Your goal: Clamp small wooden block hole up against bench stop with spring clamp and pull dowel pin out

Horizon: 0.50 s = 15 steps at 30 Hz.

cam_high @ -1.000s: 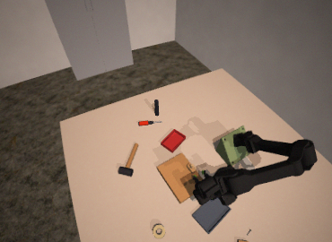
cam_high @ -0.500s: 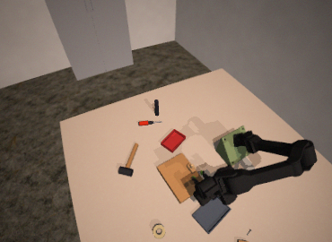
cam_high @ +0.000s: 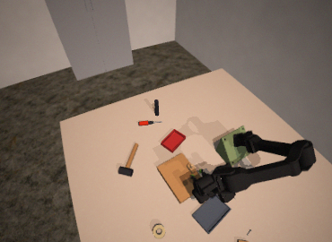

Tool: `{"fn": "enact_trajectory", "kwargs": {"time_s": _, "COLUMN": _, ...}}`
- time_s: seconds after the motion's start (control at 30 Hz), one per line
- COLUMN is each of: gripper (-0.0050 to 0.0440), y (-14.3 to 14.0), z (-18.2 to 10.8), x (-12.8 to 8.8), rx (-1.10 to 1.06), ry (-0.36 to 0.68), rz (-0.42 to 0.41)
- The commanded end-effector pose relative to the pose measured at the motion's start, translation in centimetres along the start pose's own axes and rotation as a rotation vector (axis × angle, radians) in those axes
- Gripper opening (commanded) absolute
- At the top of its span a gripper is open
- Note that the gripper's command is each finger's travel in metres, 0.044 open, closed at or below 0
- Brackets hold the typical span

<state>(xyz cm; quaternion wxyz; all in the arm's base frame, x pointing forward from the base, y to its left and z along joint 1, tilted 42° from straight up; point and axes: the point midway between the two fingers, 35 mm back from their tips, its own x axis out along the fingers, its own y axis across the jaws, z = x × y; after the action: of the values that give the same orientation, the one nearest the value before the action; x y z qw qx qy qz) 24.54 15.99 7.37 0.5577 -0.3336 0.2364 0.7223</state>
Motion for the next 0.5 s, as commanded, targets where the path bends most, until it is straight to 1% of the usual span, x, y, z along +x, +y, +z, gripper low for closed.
{"fn": "enact_trajectory", "kwargs": {"time_s": 0.0, "gripper": 0.0000, "y": 0.0, "z": -0.6, "x": 0.0, "rx": 0.002, "ry": 0.002, "rz": 0.000}}
{"fn": "enact_trajectory", "kwargs": {"time_s": 0.47, "gripper": 0.0000, "y": 0.0, "z": -1.6, "x": 0.1, "rx": 0.002, "ry": 0.002, "rz": 0.000}}
